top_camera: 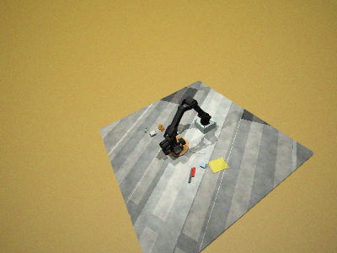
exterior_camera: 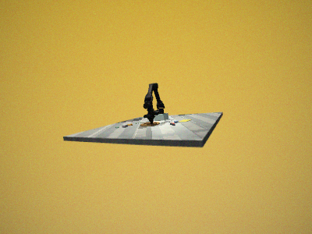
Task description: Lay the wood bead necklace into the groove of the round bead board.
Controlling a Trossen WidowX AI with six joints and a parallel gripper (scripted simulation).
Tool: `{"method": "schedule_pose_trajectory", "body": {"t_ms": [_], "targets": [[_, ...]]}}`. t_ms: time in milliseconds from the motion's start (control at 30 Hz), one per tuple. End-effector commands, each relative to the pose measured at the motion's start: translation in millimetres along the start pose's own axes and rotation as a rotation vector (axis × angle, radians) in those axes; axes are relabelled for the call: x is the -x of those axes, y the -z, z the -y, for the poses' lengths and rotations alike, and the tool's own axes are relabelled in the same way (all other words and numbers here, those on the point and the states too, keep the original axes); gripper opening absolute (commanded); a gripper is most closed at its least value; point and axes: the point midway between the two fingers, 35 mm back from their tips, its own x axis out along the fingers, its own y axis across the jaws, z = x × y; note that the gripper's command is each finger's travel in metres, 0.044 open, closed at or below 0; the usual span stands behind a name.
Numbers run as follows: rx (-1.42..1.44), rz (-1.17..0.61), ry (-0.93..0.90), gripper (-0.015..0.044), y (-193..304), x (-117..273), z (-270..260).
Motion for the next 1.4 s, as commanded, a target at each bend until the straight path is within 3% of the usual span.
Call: {"method": "schedule_pose_trajectory", "body": {"t_ms": [0, 467, 1100, 1367], "targets": [[0.0, 0.0, 0.0, 0.0079, 0.0, 0.7, -0.1], [0.0, -0.001, -0.001, 0.044, 0.1, 1.8, -0.6], [0.001, -0.003, 0.0, 0.044, 0.1, 5.1, -0.6], [-0.227, -0.004, 0.0, 0.023, 12.1, 37.2, -4.1]]}}
